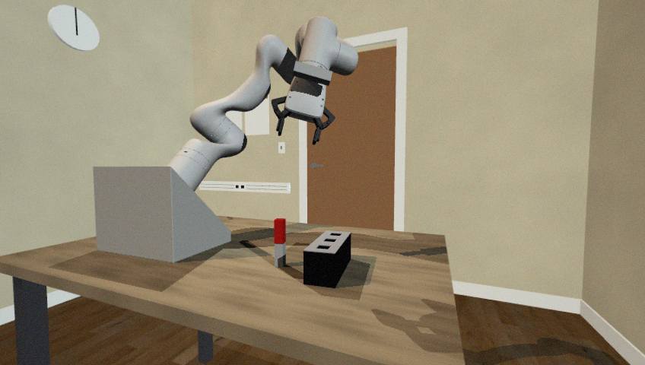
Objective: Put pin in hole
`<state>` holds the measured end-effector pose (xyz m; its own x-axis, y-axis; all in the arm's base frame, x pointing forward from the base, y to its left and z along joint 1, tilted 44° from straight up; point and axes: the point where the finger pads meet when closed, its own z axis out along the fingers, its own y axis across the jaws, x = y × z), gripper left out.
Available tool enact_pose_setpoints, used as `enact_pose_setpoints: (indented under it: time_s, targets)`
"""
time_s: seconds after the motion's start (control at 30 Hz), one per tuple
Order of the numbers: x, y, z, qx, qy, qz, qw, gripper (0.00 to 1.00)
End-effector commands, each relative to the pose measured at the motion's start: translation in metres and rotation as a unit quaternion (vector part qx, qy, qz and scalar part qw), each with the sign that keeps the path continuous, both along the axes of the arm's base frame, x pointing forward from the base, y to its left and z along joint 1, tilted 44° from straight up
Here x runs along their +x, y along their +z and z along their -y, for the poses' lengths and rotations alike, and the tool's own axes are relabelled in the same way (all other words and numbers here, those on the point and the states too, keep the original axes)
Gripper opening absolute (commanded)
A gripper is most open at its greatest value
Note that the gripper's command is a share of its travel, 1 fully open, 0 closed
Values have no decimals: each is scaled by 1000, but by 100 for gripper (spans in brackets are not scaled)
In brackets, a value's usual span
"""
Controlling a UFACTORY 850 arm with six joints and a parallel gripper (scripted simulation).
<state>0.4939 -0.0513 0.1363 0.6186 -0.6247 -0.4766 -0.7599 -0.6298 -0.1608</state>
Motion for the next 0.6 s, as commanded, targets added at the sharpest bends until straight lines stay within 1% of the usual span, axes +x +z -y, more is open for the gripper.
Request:
enact_pose_setpoints:
  time_s: [0.0, 0.1, 0.13, 0.23, 0.33, 0.57]
  targets:
    - [0, 0, 0, 3, -7, -4, 1000, 100]
    - [0, 0, 0, 3, -7, -4, 1000, 100]
    - [0, 1, 0, 56, -122, -58, 989, 100]
    - [0, 1, 0, 64, -141, -67, 986, 100]
    - [0, 1, 0, 96, -211, -101, 968, 100]
    - [0, 1, 0, 96, -211, -101, 968, 100]
